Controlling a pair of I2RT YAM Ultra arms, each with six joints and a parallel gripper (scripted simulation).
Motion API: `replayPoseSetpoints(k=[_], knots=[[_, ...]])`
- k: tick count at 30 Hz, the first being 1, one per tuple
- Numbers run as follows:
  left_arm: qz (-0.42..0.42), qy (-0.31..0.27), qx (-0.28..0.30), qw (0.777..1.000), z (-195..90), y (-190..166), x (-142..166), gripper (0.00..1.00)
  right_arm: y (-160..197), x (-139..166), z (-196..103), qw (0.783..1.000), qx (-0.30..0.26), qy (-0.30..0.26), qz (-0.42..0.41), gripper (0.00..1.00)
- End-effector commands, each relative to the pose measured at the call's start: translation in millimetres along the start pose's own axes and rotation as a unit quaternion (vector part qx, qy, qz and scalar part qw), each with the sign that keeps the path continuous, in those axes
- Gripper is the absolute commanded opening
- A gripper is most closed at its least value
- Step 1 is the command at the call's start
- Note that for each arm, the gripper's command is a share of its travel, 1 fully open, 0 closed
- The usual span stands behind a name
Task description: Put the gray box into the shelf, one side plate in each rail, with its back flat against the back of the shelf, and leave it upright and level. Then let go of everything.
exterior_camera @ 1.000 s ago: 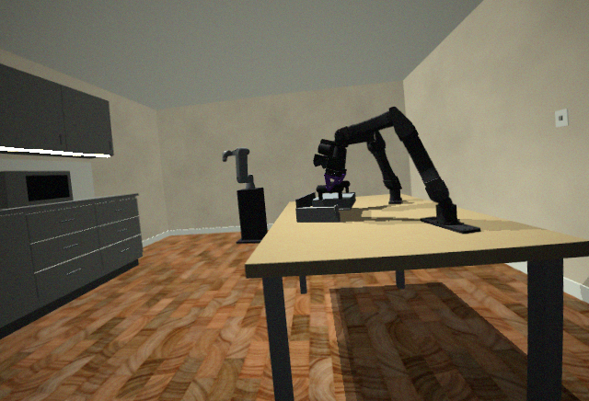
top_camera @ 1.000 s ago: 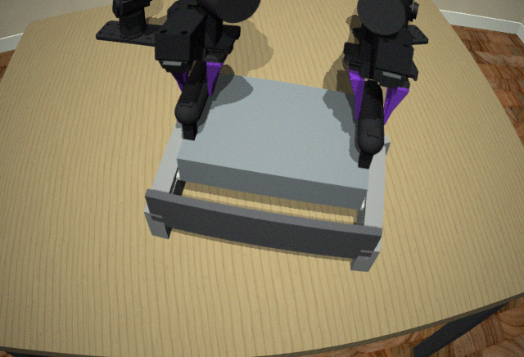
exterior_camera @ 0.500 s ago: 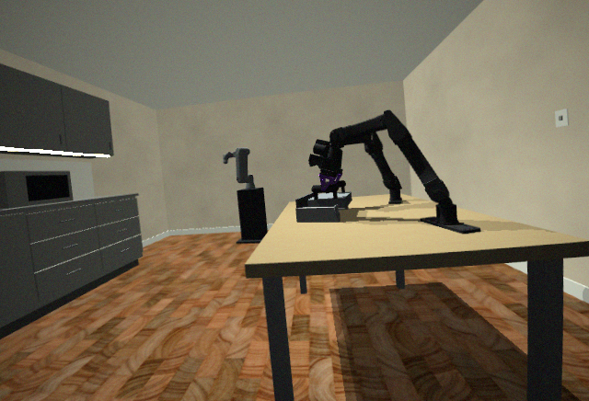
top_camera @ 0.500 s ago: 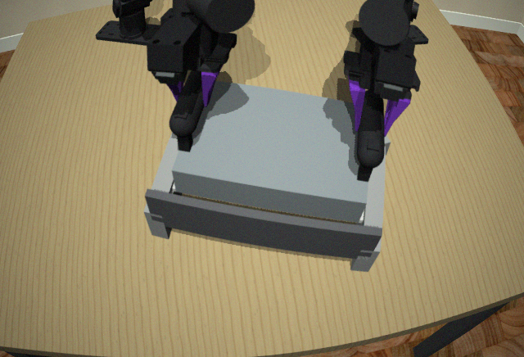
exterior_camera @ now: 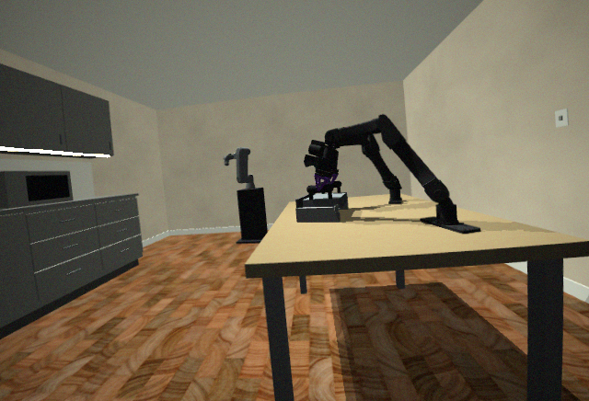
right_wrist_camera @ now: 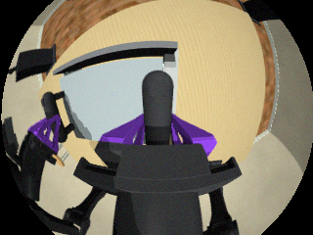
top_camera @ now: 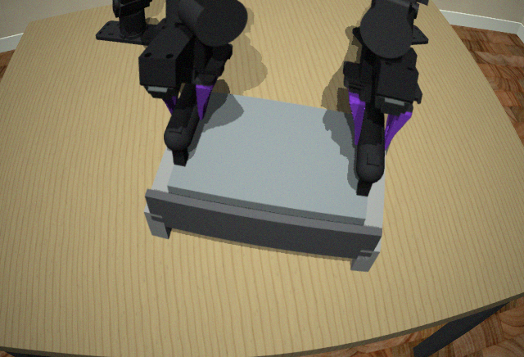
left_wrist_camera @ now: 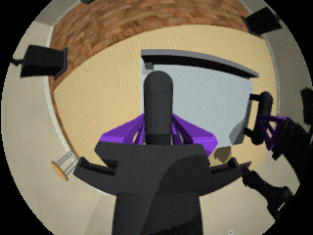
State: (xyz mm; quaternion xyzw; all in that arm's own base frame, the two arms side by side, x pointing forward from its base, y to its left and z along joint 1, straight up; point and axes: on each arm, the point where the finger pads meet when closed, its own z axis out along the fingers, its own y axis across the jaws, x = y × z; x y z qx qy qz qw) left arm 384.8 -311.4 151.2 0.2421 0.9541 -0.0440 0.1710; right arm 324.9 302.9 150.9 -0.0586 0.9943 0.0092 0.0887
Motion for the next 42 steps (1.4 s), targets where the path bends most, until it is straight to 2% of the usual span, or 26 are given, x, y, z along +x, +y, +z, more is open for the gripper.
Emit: replayPoseSetpoints(k=[1, 4, 5, 9, 12, 13, 15, 16, 17, 19, 22, 32, 33, 37, 38, 39, 42], knots=[[-0.005, -0.057, -0.001, 0.998, -27, 8, -37, 0.16, 1, -40, -36, 0.997, -0.035, -0.067, 0.021, 0.16], [-0.006, -0.077, 0.002, 0.997, -32, 6, -48, 0.16, 3, -47, -40, 0.996, -0.041, -0.077, 0.025, 0.16], [-0.005, -0.058, -0.001, 0.998, -33, 8, -40, 0.16, 3, -48, -42, 0.996, -0.042, -0.078, 0.026, 0.16], [-0.006, -0.062, 0.000, 0.998, -37, 9, -43, 0.16, 1, -48, -42, 0.996, -0.038, -0.073, 0.028, 0.16], [-0.007, -0.076, 0.003, 0.997, -35, 7, -52, 0.16, 3, -54, -43, 0.995, -0.045, -0.081, 0.029, 0.16], [-0.008, -0.091, 0.005, 0.996, -44, 7, -57, 0.16, 3, -54, -45, 0.995, -0.046, -0.083, 0.031, 0.16], [-0.008, -0.091, 0.005, 0.996, -44, 7, -57, 0.16, 3, -54, -45, 0.995, -0.046, -0.083, 0.031, 0.16], [-0.007, -0.083, 0.004, 0.997, -36, 6, -55, 0.16, 4, -54, -44, 0.995, -0.046, -0.083, 0.029, 0.16], [-0.009, -0.096, 0.006, 0.995, -47, 8, -60, 0.16, 3, -57, -50, 0.994, -0.051, -0.091, 0.032, 0.16], [-0.008, -0.080, 0.003, 0.997, -30, 7, -56, 0.16, 3, -57, -49, 0.994, -0.051, -0.090, 0.031, 0.16], [-0.009, -0.099, 0.007, 0.995, -48, 8, -60, 0.16, 4, -56, -48, 0.994, -0.050, -0.089, 0.030, 0.16], [-0.008, -0.090, 0.005, 0.996, -39, 8, -58, 0.16, 3, -56, -45, 0.995, -0.048, -0.087, 0.029, 0.16], [-0.008, -0.090, 0.005, 0.996, -39, 8, -58, 0.16, 5, -53, -33, 0.996, -0.039, -0.075, 0.025, 0.16], [-0.009, -0.094, 0.006, 0.996, -43, 8, -58, 0.16, 3, -56, -44, 0.995, -0.046, -0.086, 0.029, 0.16], [-0.008, -0.072, 0.005, 0.997, -20, 6, -53, 0.16, 1, -55, -43, 0.995, -0.041, -0.084, 0.028, 0.16], [-0.009, -0.088, 0.007, 0.996, -37, 7, -57, 0.16, 2, -55, -43, 0.995, -0.044, -0.085, 0.028, 0.16], [-0.009, -0.094, 0.007, 0.995, -43, 7, -58, 0.16, 3, -55, -42, 0.995, -0.044, -0.085, 0.028, 0.16]])
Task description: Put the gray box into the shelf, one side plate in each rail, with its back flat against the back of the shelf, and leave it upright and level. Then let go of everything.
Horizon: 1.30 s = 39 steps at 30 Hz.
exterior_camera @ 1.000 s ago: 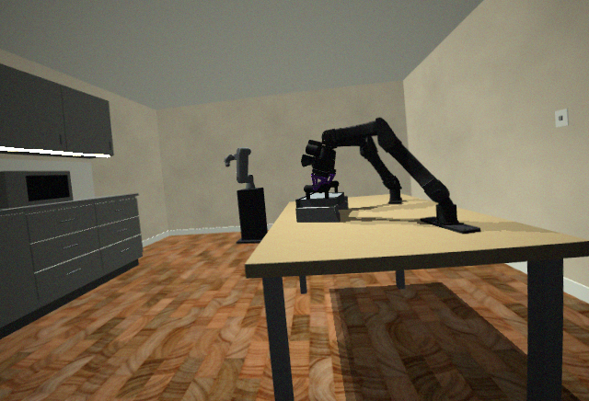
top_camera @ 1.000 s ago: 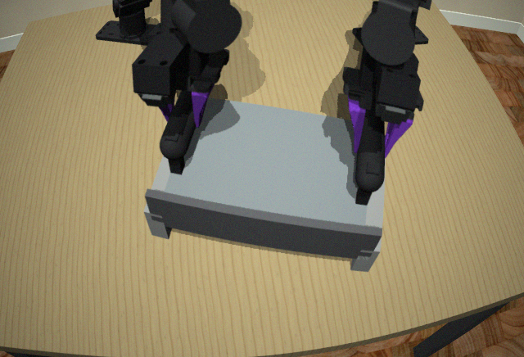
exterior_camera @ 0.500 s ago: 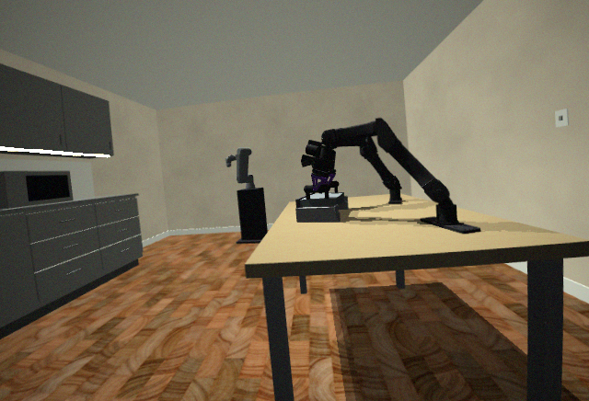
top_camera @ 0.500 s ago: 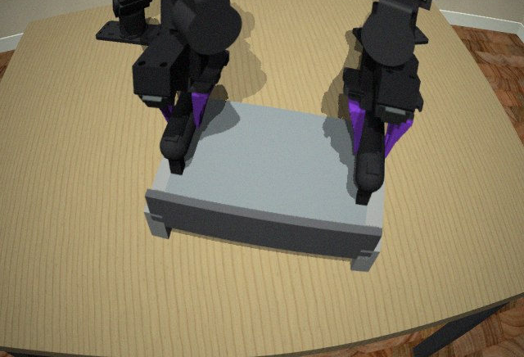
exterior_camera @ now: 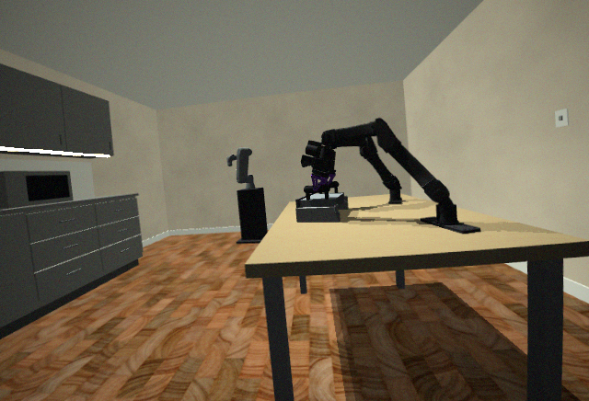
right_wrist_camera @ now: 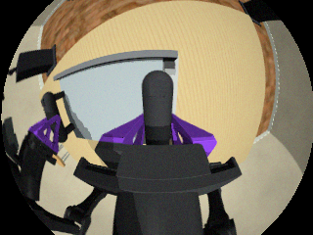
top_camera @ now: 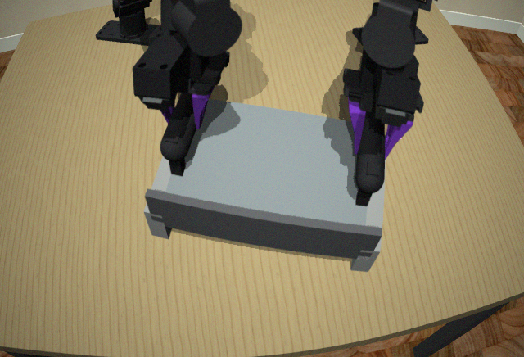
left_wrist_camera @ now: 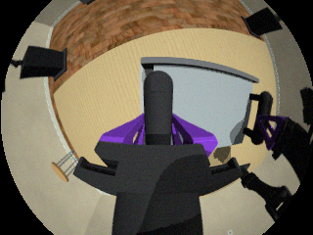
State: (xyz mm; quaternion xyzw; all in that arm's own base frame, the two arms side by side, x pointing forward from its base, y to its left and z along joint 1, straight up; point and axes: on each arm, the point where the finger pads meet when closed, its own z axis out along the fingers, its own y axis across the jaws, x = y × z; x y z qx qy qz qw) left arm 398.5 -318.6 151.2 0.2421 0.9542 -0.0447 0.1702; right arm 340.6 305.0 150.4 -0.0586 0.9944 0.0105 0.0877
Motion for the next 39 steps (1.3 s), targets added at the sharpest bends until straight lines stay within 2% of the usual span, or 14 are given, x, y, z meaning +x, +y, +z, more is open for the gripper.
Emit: replayPoseSetpoints(k=[1, 7, 8, 13, 14, 18, 19, 24, 25, 32, 34, 35, 36, 39], knots=[[-0.009, -0.095, 0.006, 0.995, -48, 7, -44, 0.16, 2, -40, -46, 0.995, -0.043, -0.087, 0.028, 0.16], [-0.009, -0.095, 0.007, 0.995, -47, 7, -43, 0.16, 2, -40, -46, 0.995, -0.042, -0.087, 0.028, 0.16], [-0.008, -0.086, 0.006, 0.996, -39, 5, -40, 0.16, 2, -40, -46, 0.995, -0.042, -0.087, 0.028, 0.16], [-0.012, -0.099, 0.010, 0.995, -45, 6, -44, 0.16, 2, -40, -44, 0.995, -0.040, -0.088, 0.028, 0.16], [-0.012, -0.074, 0.006, 0.997, -29, 7, -30, 0.16, 2, -40, -43, 0.995, -0.039, -0.089, 0.028, 0.16], [-0.011, -0.096, 0.008, 0.995, -43, 7, -41, 0.16, 2, -39, -40, 0.995, -0.038, -0.086, 0.027, 0.16], [-0.010, -0.095, 0.008, 0.995, -43, 7, -41, 1.00, 2, -39, -41, 0.995, -0.038, -0.086, 0.027, 1.00], [-0.009, -0.090, 0.008, 0.996, -38, 5, -40, 1.00, 3, -36, -34, 0.996, -0.033, -0.078, 0.024, 1.00], [-0.005, -0.072, 0.007, 0.997, -24, 1, -32, 1.00, 9, -30, -26, 0.997, -0.028, -0.068, 0.012, 1.00], [-0.006, -0.083, 0.008, 0.996, -31, 2, -38, 1.00, 5, -36, -42, 0.995, -0.038, -0.085, 0.020, 1.00], [-0.006, -0.083, 0.008, 0.996, -31, 2, -38, 1.00, 5, -35, -33, 0.996, -0.032, -0.076, 0.019, 1.00], [-0.008, -0.065, 0.007, 0.998, -48, -1, -23, 1.00, 6, -18, -31, 0.999, -0.015, -0.050, 0.009, 1.00], [-0.008, -0.061, 0.006, 0.998, -49, -1, -22, 1.00, 5, -16, -34, 0.999, -0.012, -0.047, 0.008, 1.00], [-0.010, -0.074, 0.008, 0.997, -55, 0, -28, 1.00, 8, -24, -47, 0.997, -0.027, -0.066, 0.012, 1.00]])
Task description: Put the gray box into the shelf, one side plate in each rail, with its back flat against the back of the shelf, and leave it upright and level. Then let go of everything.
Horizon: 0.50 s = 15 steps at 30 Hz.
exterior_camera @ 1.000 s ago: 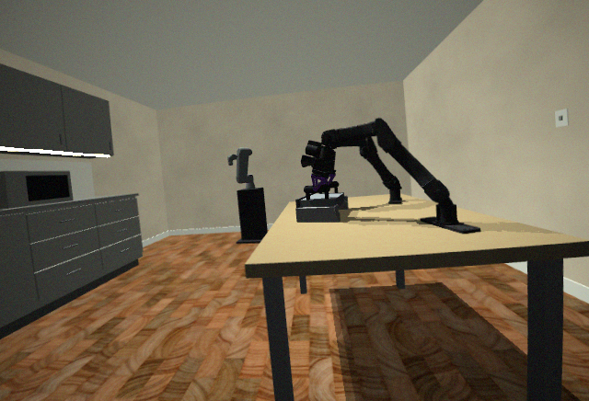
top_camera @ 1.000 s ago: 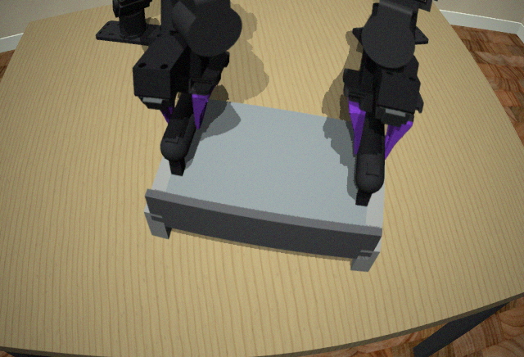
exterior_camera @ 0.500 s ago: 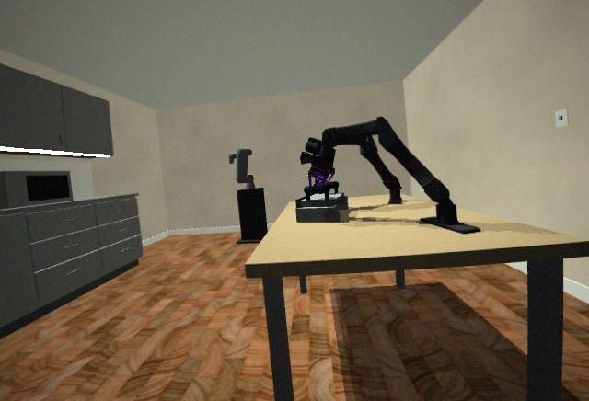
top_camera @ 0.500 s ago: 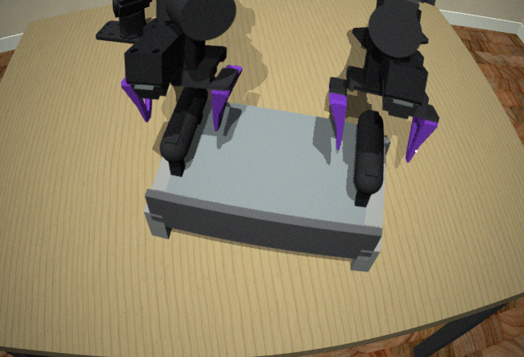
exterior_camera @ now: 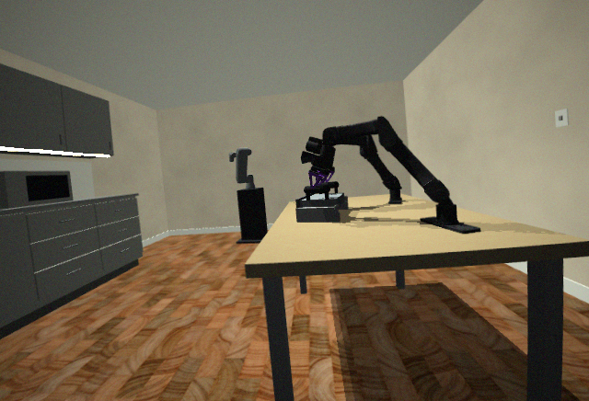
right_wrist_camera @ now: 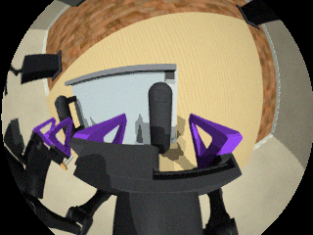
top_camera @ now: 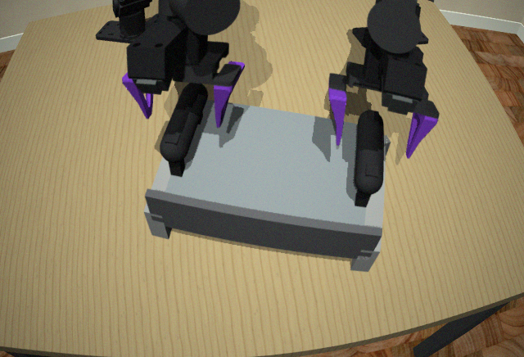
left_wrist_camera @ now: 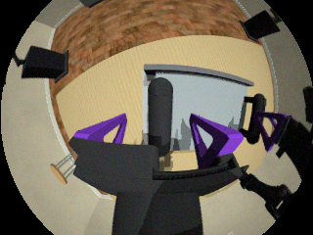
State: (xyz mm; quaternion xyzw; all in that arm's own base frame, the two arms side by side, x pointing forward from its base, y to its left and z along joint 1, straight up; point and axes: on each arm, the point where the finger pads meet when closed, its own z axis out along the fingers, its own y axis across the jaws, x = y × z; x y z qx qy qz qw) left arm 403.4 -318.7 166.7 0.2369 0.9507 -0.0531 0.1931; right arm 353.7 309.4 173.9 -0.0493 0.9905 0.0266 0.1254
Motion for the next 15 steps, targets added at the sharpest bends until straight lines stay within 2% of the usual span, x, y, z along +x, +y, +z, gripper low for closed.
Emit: replayPoseSetpoints(k=[1, 4, 7, 8, 12, 13, 15], knots=[[-0.006, -0.049, 0.007, 0.999, -41, -3, -21, 1.00, 6, -8, -26, 1.000, -0.014, -0.027, 0.002, 1.00], [-0.004, -0.035, 0.004, 0.999, -54, -2, -12, 1.00, 1, -1, -33, 1.000, -0.001, -0.011, 0.001, 1.00], [-0.004, -0.038, 0.004, 0.999, -67, -2, -13, 1.00, 12, -14, -47, 0.999, -0.025, -0.040, 0.005, 1.00], [-0.005, -0.045, 0.005, 0.999, -71, -2, -15, 1.00, 5, -8, -62, 0.999, -0.027, -0.045, 0.003, 1.00], [-0.006, -0.039, 0.003, 0.999, -82, 0, -11, 1.00, 3, -6, -76, 0.998, -0.035, -0.054, 0.004, 1.00], [-0.008, -0.067, 0.010, 0.998, -81, 0, -24, 1.00, 10, -12, -63, 0.998, -0.037, -0.055, 0.002, 1.00], [-0.007, -0.051, 0.006, 0.999, -72, 1, -19, 1.00, 4, -13, -53, 0.999, -0.027, -0.044, 0.006, 1.00]])
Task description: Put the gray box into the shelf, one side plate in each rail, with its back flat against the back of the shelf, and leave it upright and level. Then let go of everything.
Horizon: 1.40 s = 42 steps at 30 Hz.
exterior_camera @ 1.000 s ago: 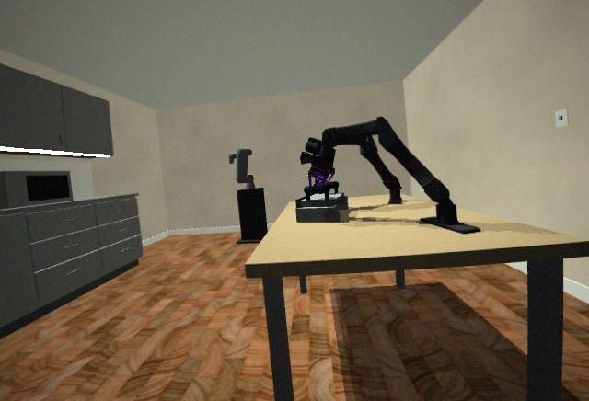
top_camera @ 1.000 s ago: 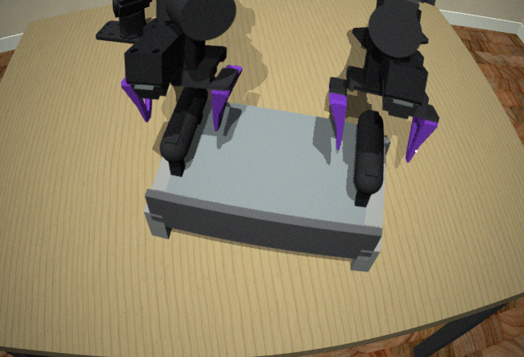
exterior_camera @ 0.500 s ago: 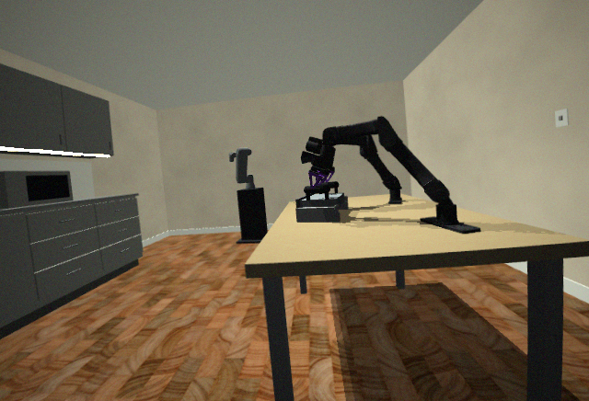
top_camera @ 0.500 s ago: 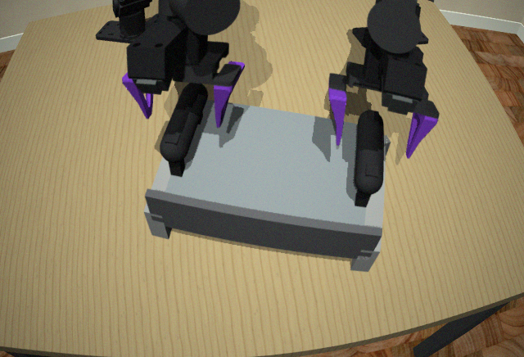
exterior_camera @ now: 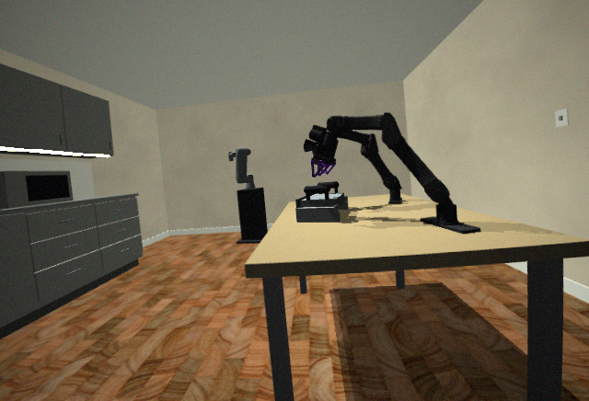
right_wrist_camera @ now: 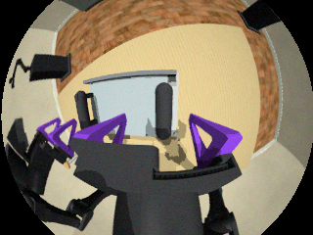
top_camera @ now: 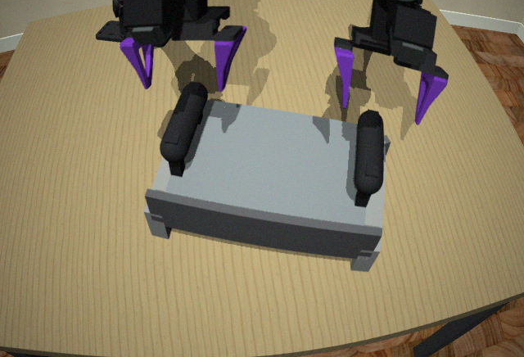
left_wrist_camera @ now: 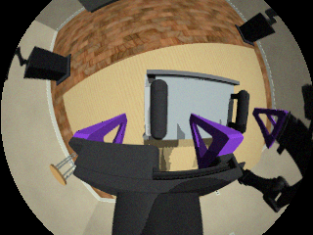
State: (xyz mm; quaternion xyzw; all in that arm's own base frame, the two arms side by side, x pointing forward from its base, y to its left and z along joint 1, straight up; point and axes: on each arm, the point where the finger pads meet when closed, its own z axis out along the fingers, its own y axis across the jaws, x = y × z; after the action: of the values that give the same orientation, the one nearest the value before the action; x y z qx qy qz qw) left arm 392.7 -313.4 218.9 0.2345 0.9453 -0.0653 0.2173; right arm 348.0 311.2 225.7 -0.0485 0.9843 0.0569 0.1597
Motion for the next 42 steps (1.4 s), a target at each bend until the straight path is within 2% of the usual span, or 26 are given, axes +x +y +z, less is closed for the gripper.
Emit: replayPoseSetpoints(k=[1, 7, 12, 42], knots=[[-0.005, -0.027, 0.001, 1.000, -19, 1, -12, 1.00, -1, -4, 1, 1.000, 0.005, -0.004, 0.002, 1.00], [-0.005, -0.035, 0.002, 0.999, -23, 1, -16, 1.00, 1, -10, -19, 1.000, -0.013, -0.028, 0.005, 1.00], [-0.005, -0.035, 0.002, 0.999, -23, 1, -16, 1.00, 1, -9, -11, 1.000, -0.008, -0.021, 0.004, 1.00], [-0.005, -0.035, 0.002, 0.999, -23, 1, -16, 1.00, 1, -9, -11, 1.000, -0.008, -0.021, 0.004, 1.00]])
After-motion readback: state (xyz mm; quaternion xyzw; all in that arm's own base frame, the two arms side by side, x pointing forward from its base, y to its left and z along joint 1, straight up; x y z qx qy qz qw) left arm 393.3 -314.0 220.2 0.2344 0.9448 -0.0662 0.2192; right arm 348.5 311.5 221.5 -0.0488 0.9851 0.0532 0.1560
